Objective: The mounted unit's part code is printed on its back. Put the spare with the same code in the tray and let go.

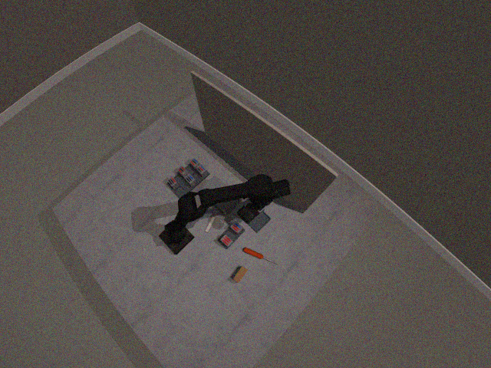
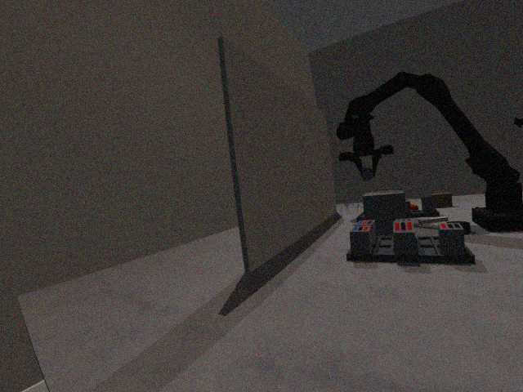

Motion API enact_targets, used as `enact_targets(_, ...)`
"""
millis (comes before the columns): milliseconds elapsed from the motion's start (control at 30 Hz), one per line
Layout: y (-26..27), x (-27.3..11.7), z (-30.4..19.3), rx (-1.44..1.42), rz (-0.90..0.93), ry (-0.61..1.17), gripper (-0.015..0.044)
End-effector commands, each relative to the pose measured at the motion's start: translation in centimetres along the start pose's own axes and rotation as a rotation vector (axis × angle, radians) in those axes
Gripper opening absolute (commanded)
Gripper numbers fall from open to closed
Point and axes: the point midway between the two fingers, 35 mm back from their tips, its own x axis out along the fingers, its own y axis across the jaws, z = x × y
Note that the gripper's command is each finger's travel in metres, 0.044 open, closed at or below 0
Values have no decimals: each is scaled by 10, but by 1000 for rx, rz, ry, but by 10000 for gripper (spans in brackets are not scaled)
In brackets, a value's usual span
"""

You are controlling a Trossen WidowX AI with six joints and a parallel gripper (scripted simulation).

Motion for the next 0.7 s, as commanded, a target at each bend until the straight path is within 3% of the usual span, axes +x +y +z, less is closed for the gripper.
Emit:
enact_targets(0, 0, 4, 1, -6, 2, -5, 0)
enact_targets(667, -2, 19, 0, -6, 2, -5, 0)
